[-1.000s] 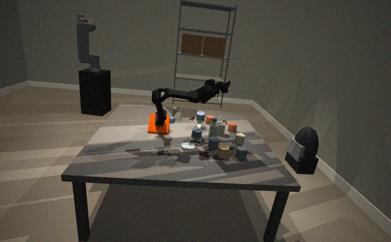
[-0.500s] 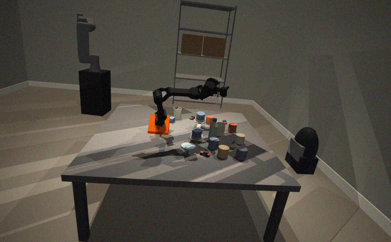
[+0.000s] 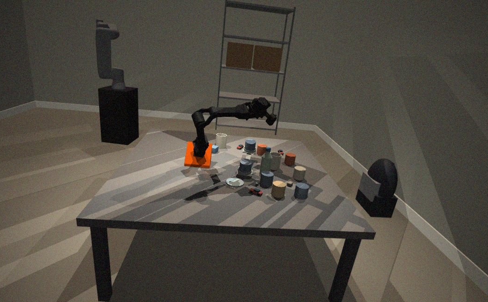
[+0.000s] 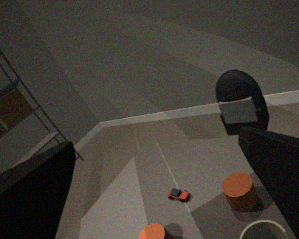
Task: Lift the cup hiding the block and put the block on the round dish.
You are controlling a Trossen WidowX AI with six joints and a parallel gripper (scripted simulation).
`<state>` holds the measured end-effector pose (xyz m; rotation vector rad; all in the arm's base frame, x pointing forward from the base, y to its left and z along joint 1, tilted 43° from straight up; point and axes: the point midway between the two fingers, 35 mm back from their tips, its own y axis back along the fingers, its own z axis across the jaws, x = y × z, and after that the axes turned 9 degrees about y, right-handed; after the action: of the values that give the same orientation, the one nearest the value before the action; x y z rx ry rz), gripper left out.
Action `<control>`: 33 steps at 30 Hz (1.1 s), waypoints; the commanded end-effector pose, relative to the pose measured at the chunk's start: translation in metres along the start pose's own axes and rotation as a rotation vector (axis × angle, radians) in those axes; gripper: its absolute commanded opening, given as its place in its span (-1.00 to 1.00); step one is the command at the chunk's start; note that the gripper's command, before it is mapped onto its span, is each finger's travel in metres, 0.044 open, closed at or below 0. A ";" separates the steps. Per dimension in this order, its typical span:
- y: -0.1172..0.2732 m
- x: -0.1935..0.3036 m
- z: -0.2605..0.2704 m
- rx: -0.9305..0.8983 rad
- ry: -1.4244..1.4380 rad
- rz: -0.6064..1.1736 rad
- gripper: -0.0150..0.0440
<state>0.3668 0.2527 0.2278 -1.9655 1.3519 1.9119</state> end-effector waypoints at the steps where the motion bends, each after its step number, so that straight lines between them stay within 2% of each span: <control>1: -0.008 0.025 0.021 -0.004 -0.091 0.120 1.00; 16: -0.003 0.105 0.085 0.127 -0.307 0.527 1.00; 25: 0.024 0.151 0.112 0.328 -0.333 0.736 1.00; 33: 0.056 0.176 0.123 0.556 -0.270 0.824 1.00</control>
<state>0.2211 0.2148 0.0840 -0.9290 2.4045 1.7754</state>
